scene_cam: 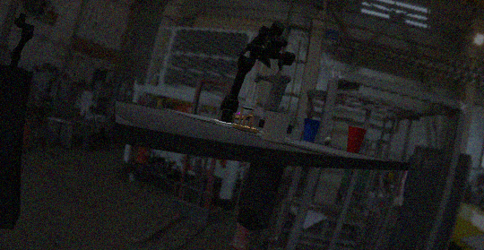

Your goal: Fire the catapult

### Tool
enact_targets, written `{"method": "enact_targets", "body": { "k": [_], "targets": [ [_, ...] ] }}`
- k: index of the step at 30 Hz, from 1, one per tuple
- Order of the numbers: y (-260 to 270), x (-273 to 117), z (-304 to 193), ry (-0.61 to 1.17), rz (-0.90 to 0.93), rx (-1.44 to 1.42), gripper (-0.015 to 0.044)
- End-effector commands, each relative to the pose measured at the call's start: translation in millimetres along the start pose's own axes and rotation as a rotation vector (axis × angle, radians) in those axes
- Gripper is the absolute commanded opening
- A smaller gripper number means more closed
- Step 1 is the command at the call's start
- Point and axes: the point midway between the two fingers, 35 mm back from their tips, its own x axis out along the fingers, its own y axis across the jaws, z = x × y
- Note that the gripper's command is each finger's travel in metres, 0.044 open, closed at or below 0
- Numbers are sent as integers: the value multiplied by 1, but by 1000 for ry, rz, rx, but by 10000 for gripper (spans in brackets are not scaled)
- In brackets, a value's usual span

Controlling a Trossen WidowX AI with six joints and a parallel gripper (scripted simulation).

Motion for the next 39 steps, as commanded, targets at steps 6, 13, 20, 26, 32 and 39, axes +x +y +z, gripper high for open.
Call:
{"method": "enact_targets", "body": {
  "k": [6,13,20,26,32,39],
  "targets": [
    [-1,-1,1,-5,-3,5,0],
    [-1,-1,1,-5,-3,5,0],
    [20,0,-25,67,-17,-129,0],
    [38,-3,-55,144,-30,-284,0],
    [53,-7,-86,217,-40,-445,0],
    [63,-14,-119,292,-46,-594,0]
  ]
}}
